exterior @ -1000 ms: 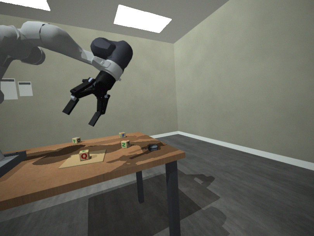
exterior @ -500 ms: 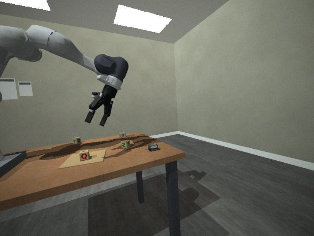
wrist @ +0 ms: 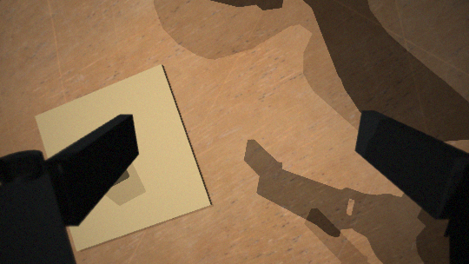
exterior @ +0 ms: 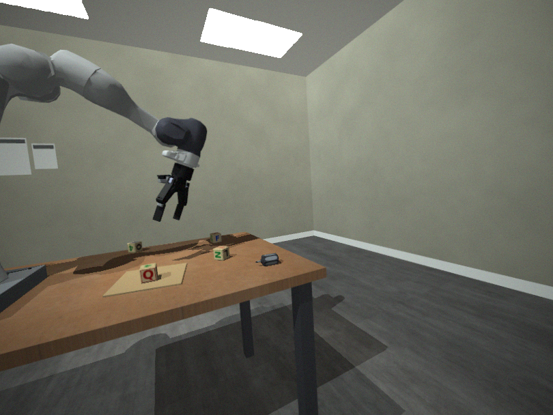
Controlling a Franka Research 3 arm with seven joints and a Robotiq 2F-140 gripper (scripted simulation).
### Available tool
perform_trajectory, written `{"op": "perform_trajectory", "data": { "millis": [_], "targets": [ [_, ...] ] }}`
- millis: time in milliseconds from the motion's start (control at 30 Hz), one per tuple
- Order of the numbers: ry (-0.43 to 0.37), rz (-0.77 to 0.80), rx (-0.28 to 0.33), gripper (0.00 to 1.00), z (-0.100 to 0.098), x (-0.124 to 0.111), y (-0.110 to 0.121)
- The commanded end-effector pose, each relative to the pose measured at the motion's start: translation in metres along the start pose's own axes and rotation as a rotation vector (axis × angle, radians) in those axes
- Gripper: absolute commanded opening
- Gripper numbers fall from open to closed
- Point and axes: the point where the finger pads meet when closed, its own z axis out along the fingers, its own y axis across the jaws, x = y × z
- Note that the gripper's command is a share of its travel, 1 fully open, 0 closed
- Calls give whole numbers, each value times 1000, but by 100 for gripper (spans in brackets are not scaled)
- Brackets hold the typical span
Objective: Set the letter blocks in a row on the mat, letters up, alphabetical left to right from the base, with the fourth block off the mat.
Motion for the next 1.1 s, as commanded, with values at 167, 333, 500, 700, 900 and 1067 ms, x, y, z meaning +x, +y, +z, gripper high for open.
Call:
{"op": "perform_trajectory", "data": {
  "millis": [167, 333, 500, 700, 900, 1067],
  "targets": [
    [-40, 121, -118, 100, 28, 70, 93],
    [-36, 130, -136, 100, 39, 96, 112],
    [-25, 155, -169, 100, 63, 153, 146],
    [-17, 185, -191, 100, 87, 202, 165],
    [-14, 210, -203, 100, 105, 236, 173],
    [-13, 212, -204, 100, 106, 238, 173]
  ]
}}
